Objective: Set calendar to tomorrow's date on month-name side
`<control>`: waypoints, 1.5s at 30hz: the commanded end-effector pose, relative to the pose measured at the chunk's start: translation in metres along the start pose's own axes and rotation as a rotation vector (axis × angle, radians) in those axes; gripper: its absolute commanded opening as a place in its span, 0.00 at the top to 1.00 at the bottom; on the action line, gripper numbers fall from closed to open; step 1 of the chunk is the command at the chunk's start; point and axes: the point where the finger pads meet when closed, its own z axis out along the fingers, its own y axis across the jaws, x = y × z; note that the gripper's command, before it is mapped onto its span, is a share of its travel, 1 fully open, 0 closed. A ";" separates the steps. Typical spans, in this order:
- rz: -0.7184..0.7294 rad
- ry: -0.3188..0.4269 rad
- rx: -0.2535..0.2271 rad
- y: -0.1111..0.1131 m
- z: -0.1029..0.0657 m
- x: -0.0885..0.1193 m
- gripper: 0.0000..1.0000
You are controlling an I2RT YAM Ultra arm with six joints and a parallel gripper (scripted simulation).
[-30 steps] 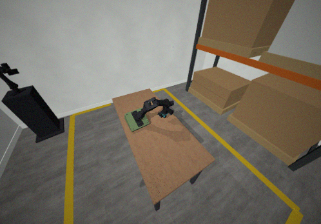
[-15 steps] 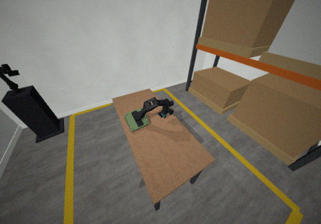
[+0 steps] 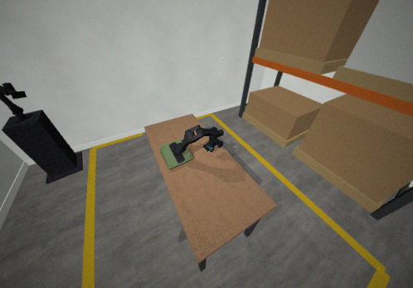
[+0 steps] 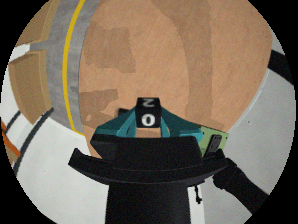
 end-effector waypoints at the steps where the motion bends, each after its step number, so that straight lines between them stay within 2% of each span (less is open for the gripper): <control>1: -0.001 -0.012 -0.016 0.004 -0.006 -0.002 0.73; 6: 0.019 -0.010 -0.018 0.011 -0.006 0.006 0.73; 8: 0.070 -0.005 -0.019 0.027 -0.008 0.024 0.73; 12: 0.201 -0.004 -0.019 0.061 -0.014 0.078 0.73; 15: 0.243 -0.007 -0.019 0.069 -0.016 0.097 0.73; 32: 0.244 -0.008 -0.019 0.070 -0.014 0.097 0.73; 40: 0.244 -0.008 -0.019 0.070 -0.005 0.097 0.73; 45: 0.244 -0.008 -0.019 0.070 0.010 0.097 0.73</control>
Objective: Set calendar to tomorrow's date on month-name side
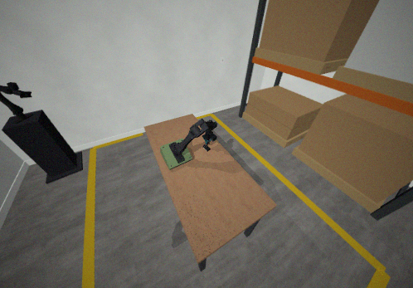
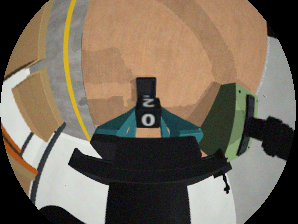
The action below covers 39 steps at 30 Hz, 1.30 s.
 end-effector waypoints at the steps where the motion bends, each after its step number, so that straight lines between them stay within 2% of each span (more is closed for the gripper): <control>1: -0.003 -0.004 -0.026 0.005 0.003 0.001 0.73; 10: -0.003 -0.004 -0.026 0.006 0.030 0.000 0.73; 16: -0.003 -0.004 -0.026 0.006 0.036 0.000 0.73; 39: -0.003 -0.004 -0.026 0.006 0.039 0.000 0.73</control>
